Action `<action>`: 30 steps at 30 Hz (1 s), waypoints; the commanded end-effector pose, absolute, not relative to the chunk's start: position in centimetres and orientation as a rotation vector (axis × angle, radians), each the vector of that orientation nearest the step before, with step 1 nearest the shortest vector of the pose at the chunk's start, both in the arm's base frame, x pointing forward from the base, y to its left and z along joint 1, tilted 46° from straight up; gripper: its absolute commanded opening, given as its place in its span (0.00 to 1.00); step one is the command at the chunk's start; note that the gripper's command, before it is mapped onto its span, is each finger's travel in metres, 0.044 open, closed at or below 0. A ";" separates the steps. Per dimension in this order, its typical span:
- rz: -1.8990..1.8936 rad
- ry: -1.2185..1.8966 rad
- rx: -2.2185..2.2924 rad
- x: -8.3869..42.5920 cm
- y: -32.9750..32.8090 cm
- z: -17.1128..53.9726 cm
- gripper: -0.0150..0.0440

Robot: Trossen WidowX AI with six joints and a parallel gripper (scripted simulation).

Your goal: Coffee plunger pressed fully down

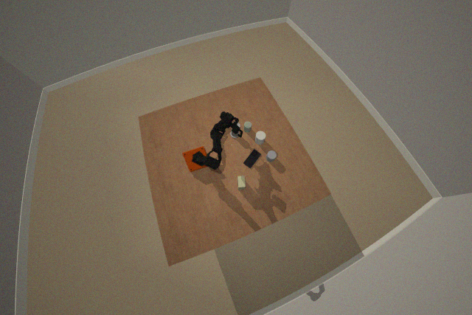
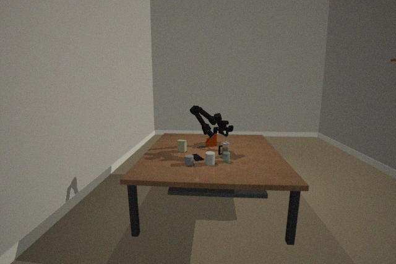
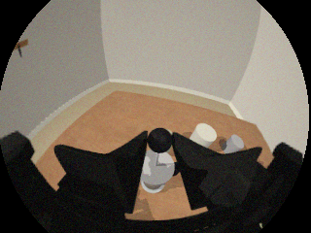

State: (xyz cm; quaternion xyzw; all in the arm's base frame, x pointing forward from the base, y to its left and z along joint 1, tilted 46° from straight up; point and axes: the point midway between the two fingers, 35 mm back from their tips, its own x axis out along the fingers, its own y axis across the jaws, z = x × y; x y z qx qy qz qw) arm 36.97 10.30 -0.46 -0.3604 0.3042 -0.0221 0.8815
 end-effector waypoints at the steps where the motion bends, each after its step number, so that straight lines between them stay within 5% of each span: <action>1: -0.066 0.710 -0.788 35.9 7.8 -2.9 0.45; 30: -0.068 0.706 -0.790 37.2 7.3 -3.9 0.45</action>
